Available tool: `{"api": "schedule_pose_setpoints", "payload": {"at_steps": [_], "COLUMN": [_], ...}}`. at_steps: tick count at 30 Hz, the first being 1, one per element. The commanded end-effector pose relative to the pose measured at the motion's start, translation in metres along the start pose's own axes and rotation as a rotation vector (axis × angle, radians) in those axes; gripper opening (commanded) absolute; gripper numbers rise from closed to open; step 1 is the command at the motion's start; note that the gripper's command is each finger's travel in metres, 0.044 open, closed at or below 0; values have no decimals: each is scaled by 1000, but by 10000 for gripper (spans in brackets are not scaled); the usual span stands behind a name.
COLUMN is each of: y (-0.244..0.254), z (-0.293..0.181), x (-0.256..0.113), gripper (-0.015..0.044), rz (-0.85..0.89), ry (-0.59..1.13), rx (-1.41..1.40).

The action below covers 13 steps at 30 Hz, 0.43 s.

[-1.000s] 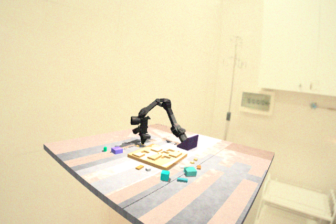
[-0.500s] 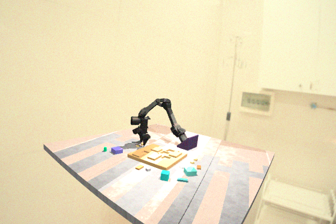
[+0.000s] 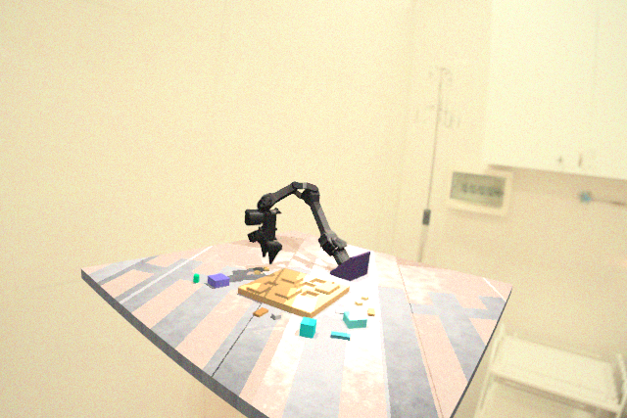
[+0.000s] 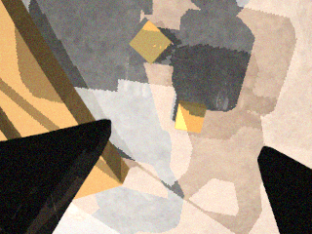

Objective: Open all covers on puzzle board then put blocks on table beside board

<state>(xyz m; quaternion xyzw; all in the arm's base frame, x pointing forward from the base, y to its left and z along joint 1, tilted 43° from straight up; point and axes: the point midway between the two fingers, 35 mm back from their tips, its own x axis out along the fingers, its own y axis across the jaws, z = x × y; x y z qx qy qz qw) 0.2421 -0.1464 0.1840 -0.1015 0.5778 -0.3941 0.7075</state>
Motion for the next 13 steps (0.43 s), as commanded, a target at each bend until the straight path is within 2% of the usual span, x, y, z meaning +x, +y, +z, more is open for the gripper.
{"api": "schedule_pose_setpoints", "payload": {"at_steps": [1, 8, 13], "y": [-1, -2, -7], "z": [2, -1, -1], "x": [-15, -37, -36], "gripper": [440, 440, 440], "rz": [0, -2, 13], "ry": [-9, -10, 8], "rx": [5, 3, 65]}}
